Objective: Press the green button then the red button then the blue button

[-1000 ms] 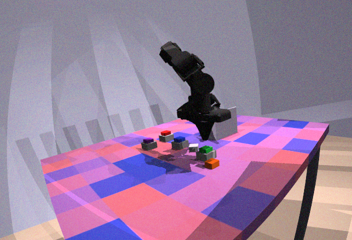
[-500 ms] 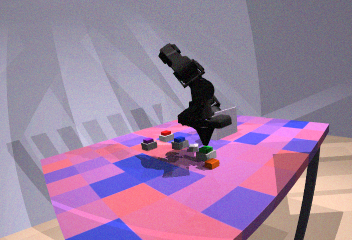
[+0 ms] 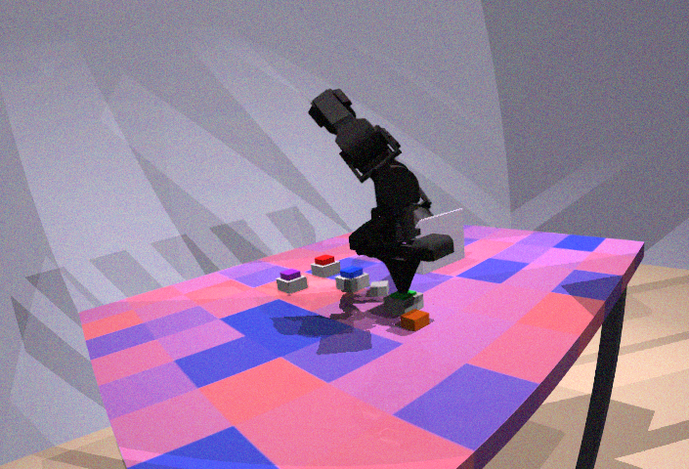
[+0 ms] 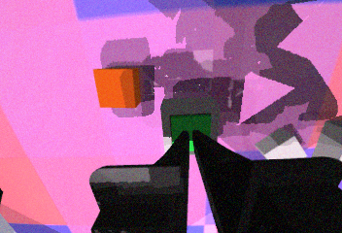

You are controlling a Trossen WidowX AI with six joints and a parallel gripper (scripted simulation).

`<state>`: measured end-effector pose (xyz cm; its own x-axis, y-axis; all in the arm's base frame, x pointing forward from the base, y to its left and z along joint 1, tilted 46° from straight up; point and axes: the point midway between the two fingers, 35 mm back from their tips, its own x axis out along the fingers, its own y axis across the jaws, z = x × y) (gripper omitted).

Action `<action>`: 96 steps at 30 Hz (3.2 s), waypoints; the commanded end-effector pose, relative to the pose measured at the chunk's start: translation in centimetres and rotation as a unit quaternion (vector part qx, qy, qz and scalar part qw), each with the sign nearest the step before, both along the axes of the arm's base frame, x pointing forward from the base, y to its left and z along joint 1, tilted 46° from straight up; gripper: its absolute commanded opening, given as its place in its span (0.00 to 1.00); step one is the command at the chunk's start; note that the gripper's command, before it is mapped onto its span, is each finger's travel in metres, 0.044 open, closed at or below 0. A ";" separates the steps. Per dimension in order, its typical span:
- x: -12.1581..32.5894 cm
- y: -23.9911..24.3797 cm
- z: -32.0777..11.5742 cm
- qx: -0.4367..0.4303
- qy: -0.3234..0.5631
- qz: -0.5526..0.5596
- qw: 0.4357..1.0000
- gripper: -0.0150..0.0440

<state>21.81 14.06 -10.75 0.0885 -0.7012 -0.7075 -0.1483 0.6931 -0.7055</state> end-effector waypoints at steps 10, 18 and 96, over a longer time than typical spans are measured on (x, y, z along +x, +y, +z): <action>0.0 -0.1 0.0 -0.002 0.001 0.003 1.000 0.29; -0.3 2.6 2.6 -0.001 0.002 0.003 1.000 0.29; -1.5 -21.7 21.7 -0.010 0.003 0.003 1.000 0.29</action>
<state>20.31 -7.54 10.92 0.0903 -0.7107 -0.6977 -0.1533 0.6822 -0.7149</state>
